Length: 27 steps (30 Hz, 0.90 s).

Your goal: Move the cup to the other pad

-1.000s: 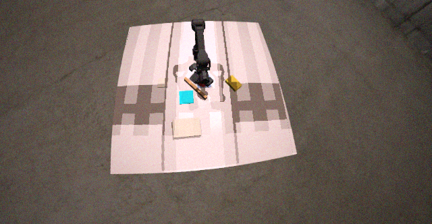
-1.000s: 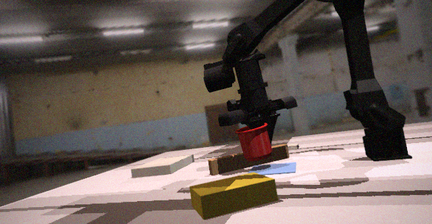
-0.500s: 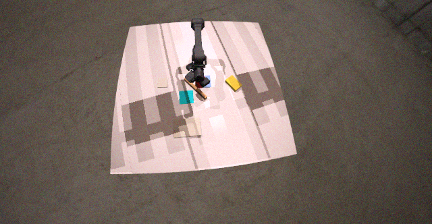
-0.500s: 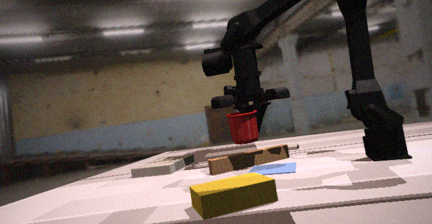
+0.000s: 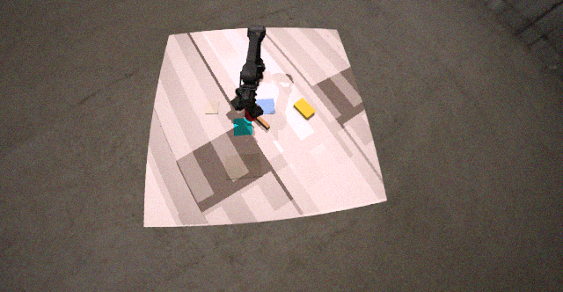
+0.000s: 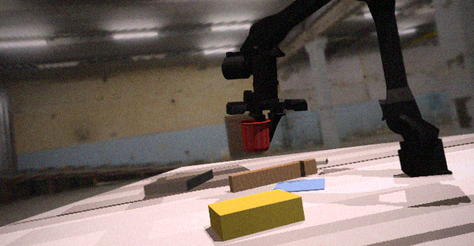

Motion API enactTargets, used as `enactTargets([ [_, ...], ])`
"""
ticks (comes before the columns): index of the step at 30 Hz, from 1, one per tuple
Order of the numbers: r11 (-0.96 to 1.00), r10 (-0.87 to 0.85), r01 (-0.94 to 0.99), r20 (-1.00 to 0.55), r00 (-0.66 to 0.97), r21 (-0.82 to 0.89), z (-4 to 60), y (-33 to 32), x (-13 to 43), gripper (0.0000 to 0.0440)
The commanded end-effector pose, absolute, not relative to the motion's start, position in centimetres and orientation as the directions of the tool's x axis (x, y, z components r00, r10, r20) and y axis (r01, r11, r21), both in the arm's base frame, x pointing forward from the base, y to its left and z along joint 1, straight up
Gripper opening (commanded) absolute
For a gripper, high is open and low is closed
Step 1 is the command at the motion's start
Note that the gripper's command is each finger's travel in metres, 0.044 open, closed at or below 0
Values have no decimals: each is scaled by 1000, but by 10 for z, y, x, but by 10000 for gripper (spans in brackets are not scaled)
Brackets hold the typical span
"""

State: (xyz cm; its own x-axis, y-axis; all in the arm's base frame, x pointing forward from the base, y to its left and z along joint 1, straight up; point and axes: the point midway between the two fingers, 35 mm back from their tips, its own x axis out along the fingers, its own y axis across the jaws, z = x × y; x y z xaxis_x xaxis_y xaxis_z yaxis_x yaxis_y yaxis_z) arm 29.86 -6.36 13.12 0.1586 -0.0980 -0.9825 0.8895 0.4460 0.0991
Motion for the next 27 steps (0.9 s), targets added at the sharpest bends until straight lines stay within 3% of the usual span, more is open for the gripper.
enactTargets([
  [1, 424, -123, 898, -975, 183, 115, 128, -81, 308, 0],
  [18, 368, -161, 918, -962, 218, 147, 80, -113, 326, 25],
  [23, 357, -161, 922, -962, 220, 151, 66, -117, 324, 70],
  [27, 347, -163, 919, -952, 257, 189, 70, -121, 329, 149],
])
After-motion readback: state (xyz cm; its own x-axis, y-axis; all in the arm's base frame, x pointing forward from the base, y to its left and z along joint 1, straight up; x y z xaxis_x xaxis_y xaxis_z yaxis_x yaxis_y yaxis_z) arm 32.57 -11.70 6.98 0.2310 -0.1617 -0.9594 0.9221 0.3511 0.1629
